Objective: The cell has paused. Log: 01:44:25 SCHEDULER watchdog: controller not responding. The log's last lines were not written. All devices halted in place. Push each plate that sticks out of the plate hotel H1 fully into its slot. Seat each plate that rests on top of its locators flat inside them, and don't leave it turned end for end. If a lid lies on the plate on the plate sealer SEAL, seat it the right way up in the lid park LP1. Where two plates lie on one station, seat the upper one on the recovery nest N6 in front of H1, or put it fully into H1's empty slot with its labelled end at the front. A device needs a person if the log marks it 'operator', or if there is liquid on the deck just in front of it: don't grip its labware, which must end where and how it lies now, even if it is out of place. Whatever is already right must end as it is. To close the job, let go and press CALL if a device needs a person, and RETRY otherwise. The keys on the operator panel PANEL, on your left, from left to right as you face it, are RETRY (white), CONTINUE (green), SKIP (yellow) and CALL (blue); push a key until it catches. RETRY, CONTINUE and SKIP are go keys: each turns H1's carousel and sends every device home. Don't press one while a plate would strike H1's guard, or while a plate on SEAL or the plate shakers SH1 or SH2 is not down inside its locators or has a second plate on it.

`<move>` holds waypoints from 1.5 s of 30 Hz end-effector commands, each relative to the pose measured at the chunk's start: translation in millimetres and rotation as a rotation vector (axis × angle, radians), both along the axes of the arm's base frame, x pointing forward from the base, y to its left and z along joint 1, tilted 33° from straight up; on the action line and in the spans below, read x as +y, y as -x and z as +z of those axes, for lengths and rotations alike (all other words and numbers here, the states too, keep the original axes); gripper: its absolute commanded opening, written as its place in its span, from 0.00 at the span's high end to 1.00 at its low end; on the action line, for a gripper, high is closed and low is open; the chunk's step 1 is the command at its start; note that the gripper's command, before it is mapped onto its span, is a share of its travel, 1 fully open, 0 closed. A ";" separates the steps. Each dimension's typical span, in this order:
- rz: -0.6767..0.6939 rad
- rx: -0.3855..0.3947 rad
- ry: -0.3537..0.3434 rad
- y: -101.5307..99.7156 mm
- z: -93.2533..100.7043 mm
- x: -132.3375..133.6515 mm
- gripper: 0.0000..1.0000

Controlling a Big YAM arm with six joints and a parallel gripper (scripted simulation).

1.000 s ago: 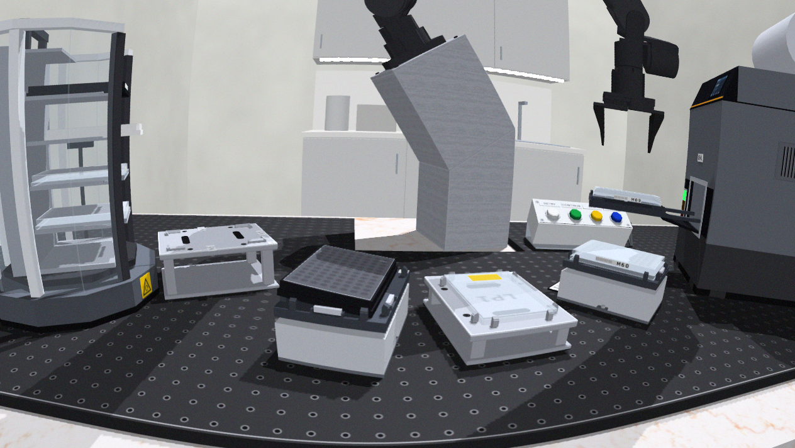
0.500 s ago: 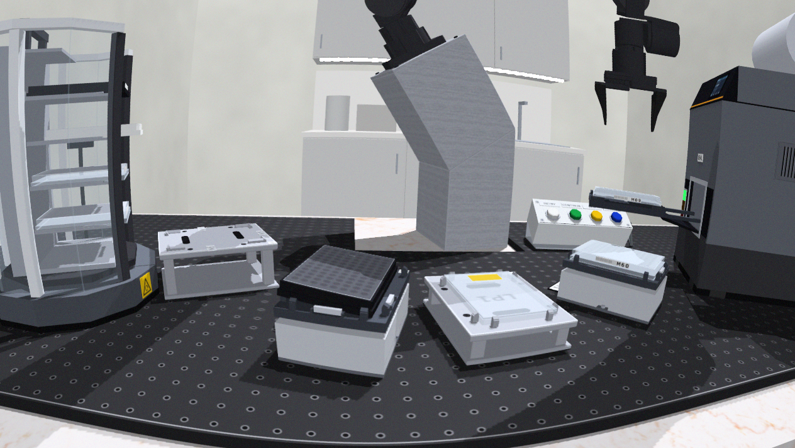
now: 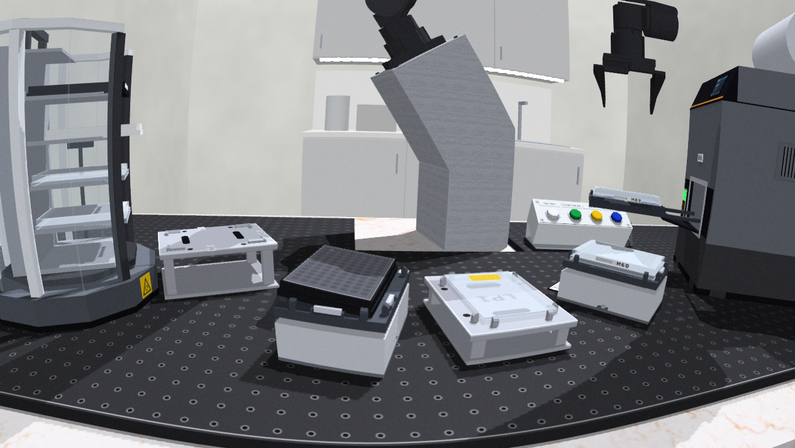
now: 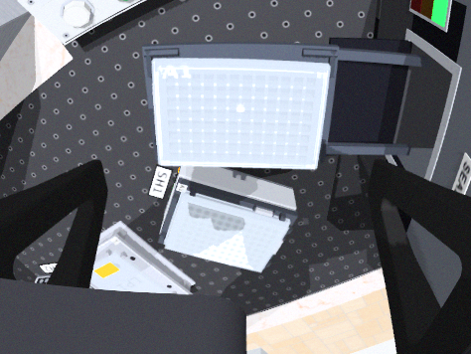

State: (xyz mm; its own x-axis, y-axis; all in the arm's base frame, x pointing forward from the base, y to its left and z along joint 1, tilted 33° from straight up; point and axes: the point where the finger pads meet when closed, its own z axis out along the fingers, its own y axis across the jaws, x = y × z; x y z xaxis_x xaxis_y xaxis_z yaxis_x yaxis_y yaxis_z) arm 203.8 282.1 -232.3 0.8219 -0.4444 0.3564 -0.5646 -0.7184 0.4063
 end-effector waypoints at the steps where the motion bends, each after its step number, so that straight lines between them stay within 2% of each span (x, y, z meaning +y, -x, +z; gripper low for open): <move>1: 0.007 -0.032 -0.055 -6.7 14.7 39.0 0.00; 3: 0.007 -0.032 -0.055 -6.7 14.7 39.0 0.00; 4: 0.008 -0.016 -0.018 -0.5 3.0 27.6 0.00; 5: 0.007 -0.019 -0.027 -1.5 8.2 31.9 0.00; 6: 0.007 -0.032 -0.055 -5.8 21.7 43.4 0.00; 13: 0.008 -0.033 -0.057 -4.4 36.2 52.3 0.00; 15: 0.008 -0.017 -0.020 1.0 21.8 40.1 0.00; 16: 0.008 -0.022 -0.031 0.0 20.6 42.2 0.00; 17: 0.008 -0.022 -0.031 0.3 20.3 41.7 0.00; 18: -0.049 -0.038 -0.022 -6.2 30.0 20.7 0.00; 20: -0.049 -0.038 -0.022 -6.2 30.0 20.7 0.00; 35: -0.472 -0.308 -0.068 -46.0 52.8 -4.0 0.00; 37: -0.472 -0.308 -0.068 -46.0 52.8 -4.0 0.00; 38: -0.498 -0.320 -0.056 -49.0 42.4 -5.1 0.00; 40: -0.557 -0.360 -0.073 -53.4 57.0 -9.8 0.00; 45: -0.700 -0.452 -0.097 -69.5 64.0 -14.2 0.00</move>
State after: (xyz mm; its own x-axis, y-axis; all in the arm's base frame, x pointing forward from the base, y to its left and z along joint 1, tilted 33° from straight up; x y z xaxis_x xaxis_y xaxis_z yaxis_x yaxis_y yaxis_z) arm 253.9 264.7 -180.0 0.2969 -0.7913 0.5345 -0.9516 -0.2917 0.0967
